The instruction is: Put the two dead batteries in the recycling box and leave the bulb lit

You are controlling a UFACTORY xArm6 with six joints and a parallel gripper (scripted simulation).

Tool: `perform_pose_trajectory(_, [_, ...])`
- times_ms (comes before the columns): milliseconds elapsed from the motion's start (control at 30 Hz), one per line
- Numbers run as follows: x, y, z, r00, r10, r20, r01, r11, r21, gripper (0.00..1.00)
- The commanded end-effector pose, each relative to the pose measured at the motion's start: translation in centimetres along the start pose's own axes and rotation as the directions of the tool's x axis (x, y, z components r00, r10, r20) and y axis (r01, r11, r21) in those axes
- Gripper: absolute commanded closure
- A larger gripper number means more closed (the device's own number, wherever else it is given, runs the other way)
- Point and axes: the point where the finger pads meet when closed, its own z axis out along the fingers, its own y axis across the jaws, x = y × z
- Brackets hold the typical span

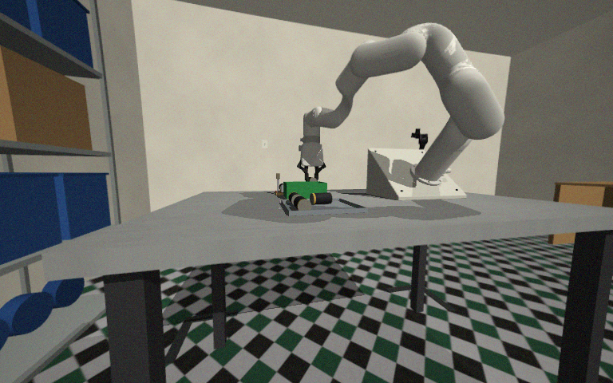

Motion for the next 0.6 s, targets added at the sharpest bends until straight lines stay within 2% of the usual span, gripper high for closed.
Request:
perform_pose_trajectory(0, [0.1,-0.1,0.6,1.000,-0.001,-0.003,0.001,1.000,0.003,0.72])
perform_pose_trajectory(567, [0.1,-0.1,2.6,1.000,-0.001,-0.003,0.001,1.000,0.003,0.72])
